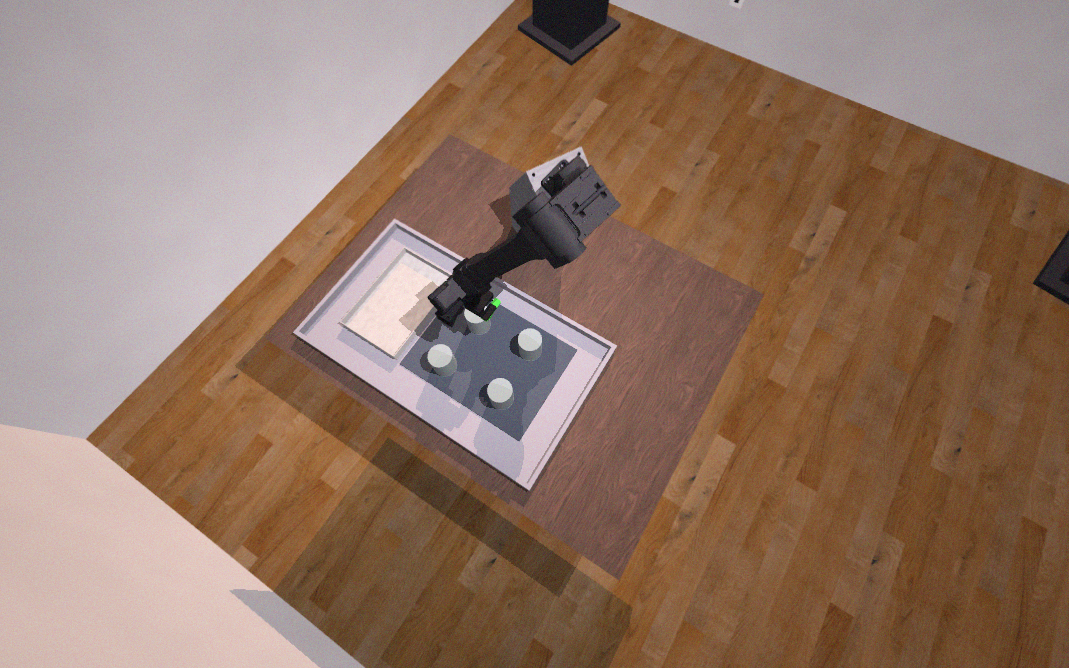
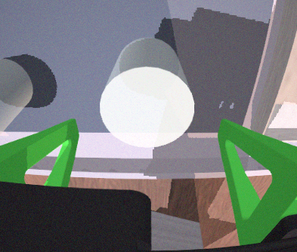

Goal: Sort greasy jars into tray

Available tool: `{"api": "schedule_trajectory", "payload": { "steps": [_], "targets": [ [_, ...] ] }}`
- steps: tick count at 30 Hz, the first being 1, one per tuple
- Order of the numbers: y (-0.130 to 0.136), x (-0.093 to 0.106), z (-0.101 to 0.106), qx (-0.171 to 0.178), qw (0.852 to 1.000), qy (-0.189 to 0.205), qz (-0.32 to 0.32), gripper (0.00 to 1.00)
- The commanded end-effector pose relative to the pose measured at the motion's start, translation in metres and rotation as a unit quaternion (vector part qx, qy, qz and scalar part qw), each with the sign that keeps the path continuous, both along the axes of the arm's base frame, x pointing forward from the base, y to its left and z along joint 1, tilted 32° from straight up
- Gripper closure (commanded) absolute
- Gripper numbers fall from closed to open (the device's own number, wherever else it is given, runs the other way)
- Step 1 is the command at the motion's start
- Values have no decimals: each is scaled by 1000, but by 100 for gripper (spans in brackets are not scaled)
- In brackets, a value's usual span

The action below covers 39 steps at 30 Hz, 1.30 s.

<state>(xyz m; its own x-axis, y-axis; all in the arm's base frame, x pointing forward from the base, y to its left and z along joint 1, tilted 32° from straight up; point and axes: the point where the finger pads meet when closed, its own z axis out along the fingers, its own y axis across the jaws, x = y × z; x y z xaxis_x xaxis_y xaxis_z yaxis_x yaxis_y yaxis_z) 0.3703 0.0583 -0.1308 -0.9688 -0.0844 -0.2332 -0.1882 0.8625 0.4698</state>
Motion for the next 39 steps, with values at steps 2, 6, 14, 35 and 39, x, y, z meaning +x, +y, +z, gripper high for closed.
{"api": "schedule_trajectory", "payload": {
  "steps": [2, 6, 14, 35, 39],
  "targets": [
    [2, 9, 9, -1, 1000, -8, -1, 0],
    [3, 10, 7, -1, 1000, -8, -1, 0],
    [11, 13, -7, -1, 1000, -8, -1, 0],
    [26, 18, -34, -1, 1000, -8, -1, 0],
    [27, 18, -37, -1, 1000, -8, -1, 0]
  ]
}}
